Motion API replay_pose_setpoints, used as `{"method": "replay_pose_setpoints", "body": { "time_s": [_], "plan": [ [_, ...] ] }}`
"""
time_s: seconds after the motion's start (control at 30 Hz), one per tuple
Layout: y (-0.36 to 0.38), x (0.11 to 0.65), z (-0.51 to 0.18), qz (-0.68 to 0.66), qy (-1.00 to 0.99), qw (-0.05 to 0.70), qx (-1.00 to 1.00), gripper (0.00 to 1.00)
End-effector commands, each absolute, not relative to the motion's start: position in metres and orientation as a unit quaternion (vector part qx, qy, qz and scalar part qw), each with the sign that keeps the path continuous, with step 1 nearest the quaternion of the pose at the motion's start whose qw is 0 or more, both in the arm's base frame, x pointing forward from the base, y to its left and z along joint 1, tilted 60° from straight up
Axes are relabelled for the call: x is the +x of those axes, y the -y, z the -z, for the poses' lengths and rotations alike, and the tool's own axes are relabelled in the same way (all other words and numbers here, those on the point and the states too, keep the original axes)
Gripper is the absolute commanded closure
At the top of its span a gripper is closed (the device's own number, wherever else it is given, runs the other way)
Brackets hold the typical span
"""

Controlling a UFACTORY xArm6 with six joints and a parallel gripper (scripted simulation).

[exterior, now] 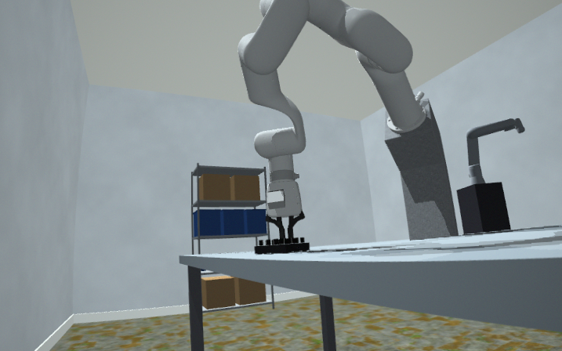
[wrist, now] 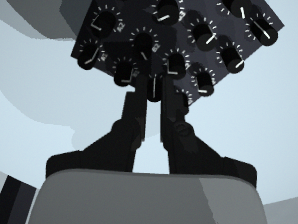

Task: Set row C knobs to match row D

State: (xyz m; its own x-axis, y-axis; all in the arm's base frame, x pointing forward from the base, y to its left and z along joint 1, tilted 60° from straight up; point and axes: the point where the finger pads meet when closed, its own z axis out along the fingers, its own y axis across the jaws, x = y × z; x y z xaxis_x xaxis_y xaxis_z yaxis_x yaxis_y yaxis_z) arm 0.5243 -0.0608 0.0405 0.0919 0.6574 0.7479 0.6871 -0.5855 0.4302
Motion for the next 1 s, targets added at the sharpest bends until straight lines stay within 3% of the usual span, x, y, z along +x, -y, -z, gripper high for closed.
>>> {"method": "replay_pose_setpoints", "body": {
  "time_s": [0.0,0.97],
  "plan": [
    [0.0616,0.5242,-0.0408,0.499,0.490,-0.014,-0.714,0.92],
    [0.0616,0.5242,-0.0408,0.467,0.698,-0.177,-0.514,0.92]
  ]
}}
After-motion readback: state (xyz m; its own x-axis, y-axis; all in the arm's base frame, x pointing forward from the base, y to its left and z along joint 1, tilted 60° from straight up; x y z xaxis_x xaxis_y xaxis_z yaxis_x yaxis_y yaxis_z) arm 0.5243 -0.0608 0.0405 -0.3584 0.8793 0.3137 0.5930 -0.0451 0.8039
